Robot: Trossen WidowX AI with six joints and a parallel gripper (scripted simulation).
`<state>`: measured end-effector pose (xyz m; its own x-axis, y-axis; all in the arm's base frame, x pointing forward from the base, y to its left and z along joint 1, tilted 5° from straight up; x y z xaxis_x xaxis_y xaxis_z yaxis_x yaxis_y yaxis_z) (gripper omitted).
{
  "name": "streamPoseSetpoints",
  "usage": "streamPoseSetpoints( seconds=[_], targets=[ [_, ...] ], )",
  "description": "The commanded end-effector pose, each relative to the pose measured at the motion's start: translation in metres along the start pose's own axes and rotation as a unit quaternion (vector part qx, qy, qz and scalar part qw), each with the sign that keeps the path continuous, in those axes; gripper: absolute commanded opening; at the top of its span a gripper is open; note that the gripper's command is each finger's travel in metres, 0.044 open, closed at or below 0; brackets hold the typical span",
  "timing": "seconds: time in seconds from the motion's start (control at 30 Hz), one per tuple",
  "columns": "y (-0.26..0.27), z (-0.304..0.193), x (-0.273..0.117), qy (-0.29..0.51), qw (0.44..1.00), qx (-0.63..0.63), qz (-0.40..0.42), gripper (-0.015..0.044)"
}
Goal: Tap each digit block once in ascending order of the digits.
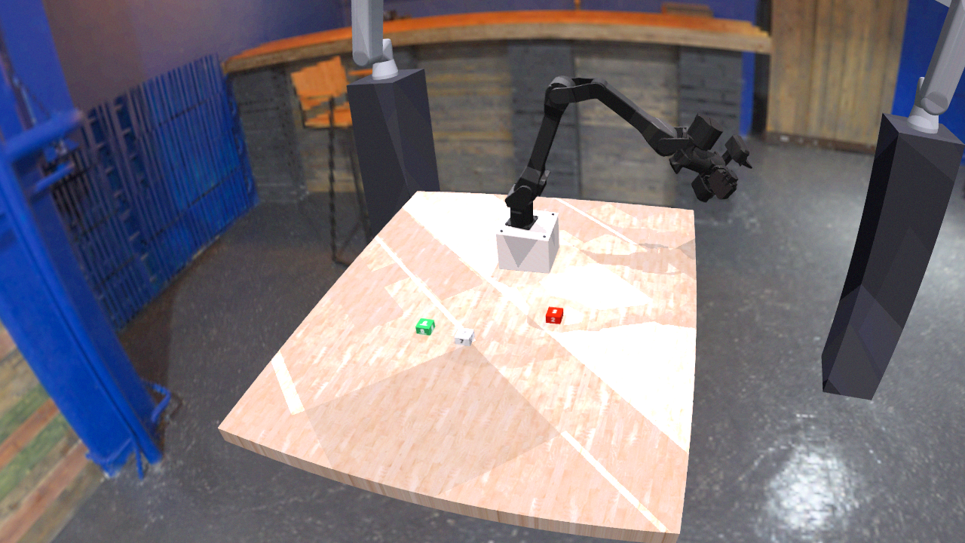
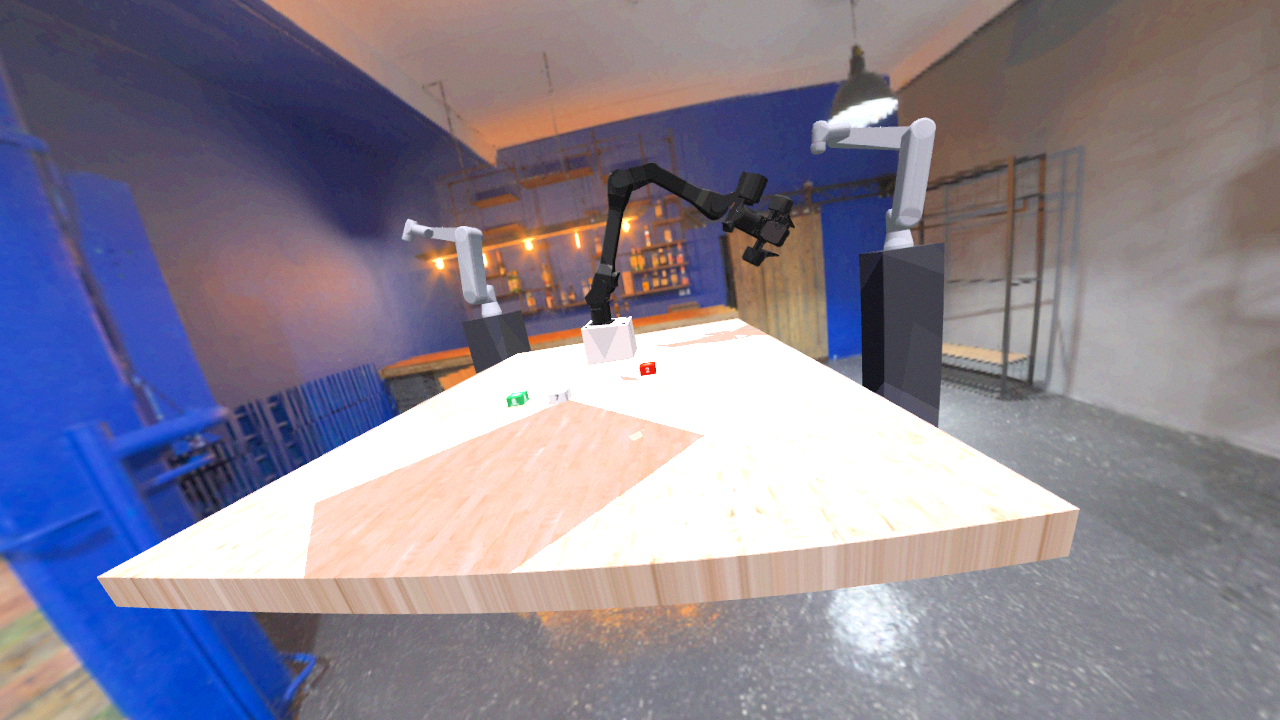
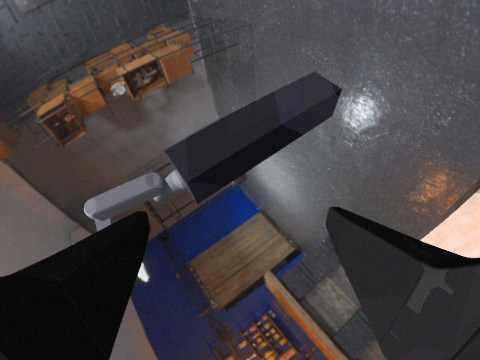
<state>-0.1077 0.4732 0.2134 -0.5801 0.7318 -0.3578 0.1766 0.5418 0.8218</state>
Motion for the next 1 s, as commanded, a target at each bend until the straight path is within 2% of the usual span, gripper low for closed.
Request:
streamPoseSetpoints(
  seconds=[0.0,0.23,0.5,0.73,0.97],
  targets=[
    [0.007,0.061,-0.031,-0.079,0.996,-0.029,-0.002,0.04],
    [0.004,0.163,-0.11,-0.214,0.974,-0.07,-0.035,0.04],
    [-0.024,0.249,-0.224,-0.339,0.93,-0.091,-0.111,0.04],
    [-0.07,0.291,-0.336,-0.412,0.885,-0.086,-0.2,0.04],
    [-0.133,0.295,-0.448,-0.442,0.845,-0.059,-0.296,0.04]
  ],
)
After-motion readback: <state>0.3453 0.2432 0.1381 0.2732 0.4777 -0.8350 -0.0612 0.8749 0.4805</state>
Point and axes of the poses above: the point midway between the two fingers, 35 mm back from their tips, its own x axis out along the fingers, its own y axis across the jaws, z = x × y, the point moved 4 cm from there along -x, back along the fingers, and after that the axes turned 9 degrees about x, right-handed, at the moved point
